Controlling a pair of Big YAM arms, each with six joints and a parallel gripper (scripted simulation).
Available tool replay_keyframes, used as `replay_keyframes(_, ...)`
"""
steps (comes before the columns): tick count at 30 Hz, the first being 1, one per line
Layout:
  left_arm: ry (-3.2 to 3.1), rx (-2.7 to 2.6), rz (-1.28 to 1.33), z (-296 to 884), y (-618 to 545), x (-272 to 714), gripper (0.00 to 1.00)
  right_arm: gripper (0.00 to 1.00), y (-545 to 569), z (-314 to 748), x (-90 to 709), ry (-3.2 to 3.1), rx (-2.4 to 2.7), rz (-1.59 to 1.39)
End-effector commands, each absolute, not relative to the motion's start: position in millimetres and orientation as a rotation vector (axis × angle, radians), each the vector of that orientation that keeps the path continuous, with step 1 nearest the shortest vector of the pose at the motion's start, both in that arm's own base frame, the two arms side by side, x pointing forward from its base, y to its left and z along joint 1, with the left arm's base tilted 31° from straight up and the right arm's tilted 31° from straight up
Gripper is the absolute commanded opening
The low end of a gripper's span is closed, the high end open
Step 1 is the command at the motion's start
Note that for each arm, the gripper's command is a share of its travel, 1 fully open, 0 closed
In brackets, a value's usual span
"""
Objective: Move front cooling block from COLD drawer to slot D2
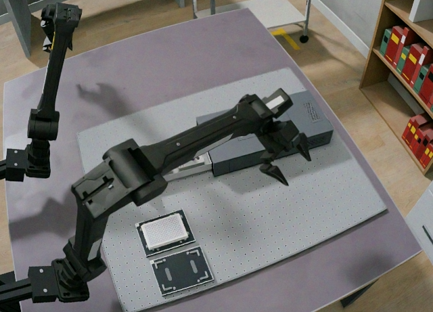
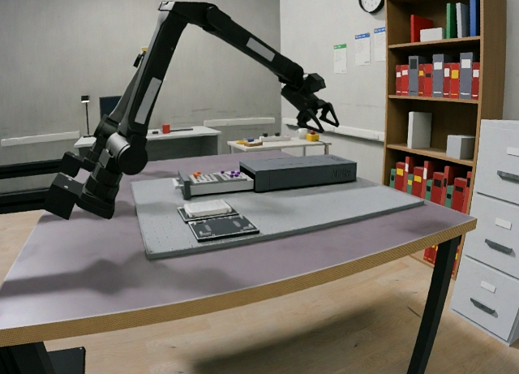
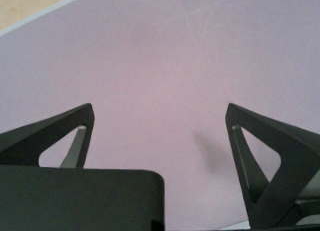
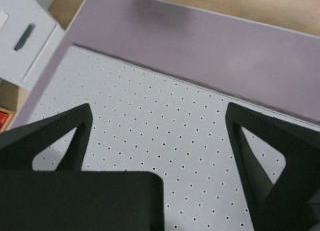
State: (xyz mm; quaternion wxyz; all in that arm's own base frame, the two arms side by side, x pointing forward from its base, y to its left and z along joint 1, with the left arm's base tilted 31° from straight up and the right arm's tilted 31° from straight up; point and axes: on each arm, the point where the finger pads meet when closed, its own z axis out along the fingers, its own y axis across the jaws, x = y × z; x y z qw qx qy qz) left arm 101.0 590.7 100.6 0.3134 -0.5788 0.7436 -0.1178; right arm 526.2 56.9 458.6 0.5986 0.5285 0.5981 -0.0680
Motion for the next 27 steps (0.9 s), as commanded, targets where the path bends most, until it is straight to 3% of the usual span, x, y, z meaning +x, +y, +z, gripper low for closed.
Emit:
replay_keyframes(1,1.949,-1.516,-0.279,112,597,95,1.00,1.00,57,471,523,1.368,1.230,-0.134)
replay_keyframes(18,1.949,-1.516,-0.279,112,597,95,1.00,1.00,57,471,523,1.368,1.230,-0.134)
replay_keyframes(27,2.054,-1.270,-0.231,122,550,120,1.00,1.00,48,419,480,1.393,1.264,-0.094)
